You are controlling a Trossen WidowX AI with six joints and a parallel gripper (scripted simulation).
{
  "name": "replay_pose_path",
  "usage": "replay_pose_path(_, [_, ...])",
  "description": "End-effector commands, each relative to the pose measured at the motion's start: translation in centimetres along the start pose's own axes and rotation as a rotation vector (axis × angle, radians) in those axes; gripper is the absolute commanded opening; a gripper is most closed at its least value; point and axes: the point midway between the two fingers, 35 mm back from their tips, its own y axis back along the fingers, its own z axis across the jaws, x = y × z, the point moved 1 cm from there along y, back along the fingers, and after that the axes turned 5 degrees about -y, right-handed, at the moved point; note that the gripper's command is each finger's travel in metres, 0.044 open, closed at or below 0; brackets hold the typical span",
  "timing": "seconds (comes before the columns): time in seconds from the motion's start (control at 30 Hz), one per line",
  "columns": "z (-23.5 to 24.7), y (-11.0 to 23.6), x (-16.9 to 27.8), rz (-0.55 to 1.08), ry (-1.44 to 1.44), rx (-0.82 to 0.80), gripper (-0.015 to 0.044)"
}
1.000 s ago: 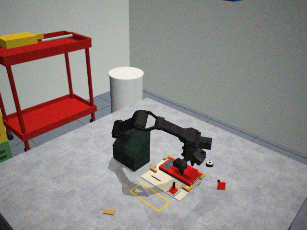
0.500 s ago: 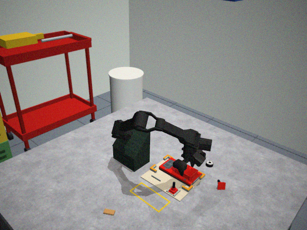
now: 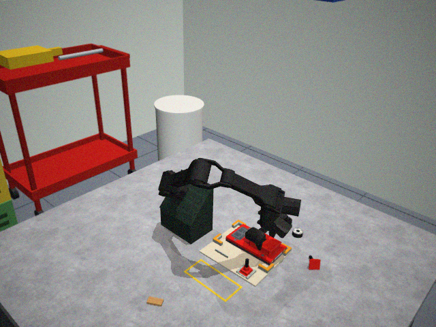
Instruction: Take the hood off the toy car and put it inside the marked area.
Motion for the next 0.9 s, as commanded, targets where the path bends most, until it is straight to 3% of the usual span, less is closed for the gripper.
replay_pose_path(0.0, [0.0,0.0,0.0,0.0,-0.001,0.0,0.0315])
replay_pose_path(0.2, [0.0,0.0,0.0,0.0,-0.001,0.0,0.0275])
replay_pose_path(0.57, [0.0,0.6,0.0,0.0,0.0,-0.001,0.0])
replay_pose_path(0.87, [0.0,1.1,0.0,0.0,0.0,-0.001,0.0])
